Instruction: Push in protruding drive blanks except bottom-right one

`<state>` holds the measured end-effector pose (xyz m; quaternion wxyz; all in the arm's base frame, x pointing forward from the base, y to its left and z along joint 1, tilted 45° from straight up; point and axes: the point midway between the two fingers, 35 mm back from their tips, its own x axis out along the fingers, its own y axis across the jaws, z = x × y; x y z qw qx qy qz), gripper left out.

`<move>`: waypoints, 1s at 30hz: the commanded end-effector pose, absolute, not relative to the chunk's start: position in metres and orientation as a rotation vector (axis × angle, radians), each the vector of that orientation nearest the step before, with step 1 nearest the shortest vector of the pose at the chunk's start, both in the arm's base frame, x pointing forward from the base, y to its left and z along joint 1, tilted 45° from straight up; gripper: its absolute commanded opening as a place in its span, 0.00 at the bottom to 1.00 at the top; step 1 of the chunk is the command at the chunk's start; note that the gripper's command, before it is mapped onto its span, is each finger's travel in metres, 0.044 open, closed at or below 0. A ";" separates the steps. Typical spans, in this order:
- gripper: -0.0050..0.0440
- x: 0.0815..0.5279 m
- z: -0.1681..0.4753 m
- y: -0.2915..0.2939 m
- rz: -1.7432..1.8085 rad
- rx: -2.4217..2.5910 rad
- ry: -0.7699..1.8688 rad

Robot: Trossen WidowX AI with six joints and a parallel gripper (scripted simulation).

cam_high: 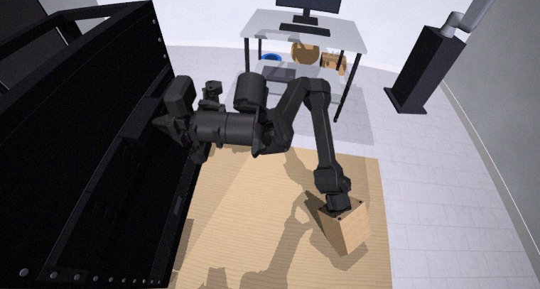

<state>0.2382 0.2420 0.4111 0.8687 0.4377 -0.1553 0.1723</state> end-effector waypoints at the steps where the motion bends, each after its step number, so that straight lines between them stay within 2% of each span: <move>1: 0.10 0.245 0.420 0.243 0.364 0.921 -0.337; 30: 0.10 0.256 0.427 0.245 0.364 0.921 -0.337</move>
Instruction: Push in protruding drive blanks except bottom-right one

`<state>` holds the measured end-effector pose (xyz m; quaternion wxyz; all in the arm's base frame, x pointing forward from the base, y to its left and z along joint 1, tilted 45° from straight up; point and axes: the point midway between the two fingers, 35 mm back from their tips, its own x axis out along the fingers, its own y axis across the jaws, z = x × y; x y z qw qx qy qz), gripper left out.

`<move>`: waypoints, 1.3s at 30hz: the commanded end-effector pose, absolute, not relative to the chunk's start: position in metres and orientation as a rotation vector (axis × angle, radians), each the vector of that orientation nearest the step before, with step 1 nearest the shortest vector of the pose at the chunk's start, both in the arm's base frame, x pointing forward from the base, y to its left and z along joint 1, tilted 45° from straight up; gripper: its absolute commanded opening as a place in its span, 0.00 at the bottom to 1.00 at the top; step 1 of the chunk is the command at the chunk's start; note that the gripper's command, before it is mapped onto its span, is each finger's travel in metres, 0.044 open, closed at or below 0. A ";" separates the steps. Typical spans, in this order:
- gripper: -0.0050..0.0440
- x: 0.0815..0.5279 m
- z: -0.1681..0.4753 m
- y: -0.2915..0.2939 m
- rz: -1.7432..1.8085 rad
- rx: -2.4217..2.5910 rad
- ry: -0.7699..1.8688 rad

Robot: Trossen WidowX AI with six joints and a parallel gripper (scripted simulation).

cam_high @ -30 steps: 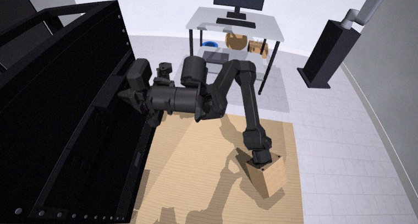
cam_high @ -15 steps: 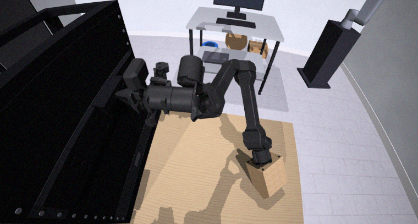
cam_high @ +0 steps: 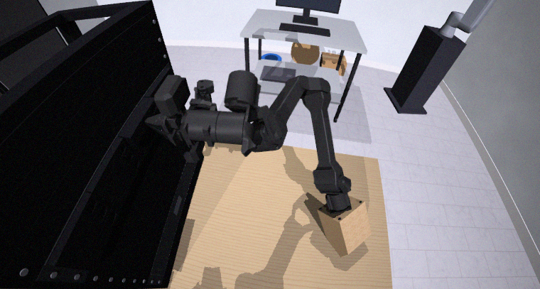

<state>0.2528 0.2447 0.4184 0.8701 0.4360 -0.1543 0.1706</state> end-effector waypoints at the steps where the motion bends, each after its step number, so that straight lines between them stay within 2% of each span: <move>1: 0.10 0.256 0.427 0.245 0.364 0.921 -0.337; 39: 0.10 0.262 0.434 0.245 0.364 0.921 -0.337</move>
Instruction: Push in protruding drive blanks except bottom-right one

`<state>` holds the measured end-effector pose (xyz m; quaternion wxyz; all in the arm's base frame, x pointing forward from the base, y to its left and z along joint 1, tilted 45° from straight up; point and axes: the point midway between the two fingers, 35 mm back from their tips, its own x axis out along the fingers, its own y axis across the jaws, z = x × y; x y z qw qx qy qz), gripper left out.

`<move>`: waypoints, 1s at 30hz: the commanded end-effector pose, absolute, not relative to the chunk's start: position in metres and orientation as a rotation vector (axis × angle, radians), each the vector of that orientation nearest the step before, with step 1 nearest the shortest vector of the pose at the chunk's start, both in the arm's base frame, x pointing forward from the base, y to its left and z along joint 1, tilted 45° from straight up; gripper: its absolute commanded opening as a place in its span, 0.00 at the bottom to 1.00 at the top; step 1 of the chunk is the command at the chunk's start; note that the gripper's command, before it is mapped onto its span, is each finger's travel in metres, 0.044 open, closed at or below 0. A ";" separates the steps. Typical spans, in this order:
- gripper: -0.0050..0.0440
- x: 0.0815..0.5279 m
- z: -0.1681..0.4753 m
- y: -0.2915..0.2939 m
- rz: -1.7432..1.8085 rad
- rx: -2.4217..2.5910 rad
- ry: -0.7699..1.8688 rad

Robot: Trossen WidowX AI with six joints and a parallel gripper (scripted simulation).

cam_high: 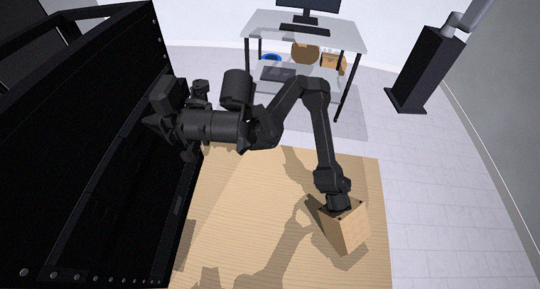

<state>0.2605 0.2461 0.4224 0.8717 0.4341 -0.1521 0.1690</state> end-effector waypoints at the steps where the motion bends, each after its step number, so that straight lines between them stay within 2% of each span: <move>1: 0.10 0.263 0.434 0.245 0.364 0.921 -0.337; 30: 0.10 0.265 0.436 0.245 0.364 0.921 -0.337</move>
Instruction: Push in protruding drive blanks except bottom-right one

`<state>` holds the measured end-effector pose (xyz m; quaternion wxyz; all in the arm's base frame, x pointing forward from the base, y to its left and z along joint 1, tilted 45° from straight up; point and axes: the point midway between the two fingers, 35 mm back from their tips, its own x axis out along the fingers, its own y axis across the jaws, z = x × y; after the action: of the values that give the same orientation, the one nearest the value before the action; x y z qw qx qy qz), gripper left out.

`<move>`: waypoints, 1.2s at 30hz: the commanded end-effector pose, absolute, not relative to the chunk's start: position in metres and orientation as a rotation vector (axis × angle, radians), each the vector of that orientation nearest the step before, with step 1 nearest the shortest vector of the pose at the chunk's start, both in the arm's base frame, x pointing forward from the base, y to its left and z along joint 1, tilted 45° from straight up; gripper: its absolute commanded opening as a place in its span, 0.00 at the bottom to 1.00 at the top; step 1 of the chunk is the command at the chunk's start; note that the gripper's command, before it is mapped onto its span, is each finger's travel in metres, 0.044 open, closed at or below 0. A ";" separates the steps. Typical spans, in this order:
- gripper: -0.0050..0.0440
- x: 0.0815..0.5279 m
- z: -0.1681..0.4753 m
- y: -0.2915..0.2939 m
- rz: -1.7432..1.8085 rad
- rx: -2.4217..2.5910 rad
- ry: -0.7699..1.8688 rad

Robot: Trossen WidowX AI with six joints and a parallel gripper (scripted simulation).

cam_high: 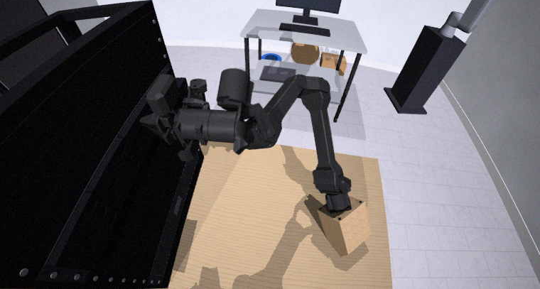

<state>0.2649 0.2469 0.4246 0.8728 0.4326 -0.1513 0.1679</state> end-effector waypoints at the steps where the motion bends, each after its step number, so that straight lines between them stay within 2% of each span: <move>1: 0.10 0.265 0.436 0.245 0.364 0.921 -0.337; 36: 0.10 0.269 0.439 0.246 0.364 0.921 -0.337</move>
<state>0.2673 0.2473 0.4259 0.8731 0.4325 -0.1494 0.1684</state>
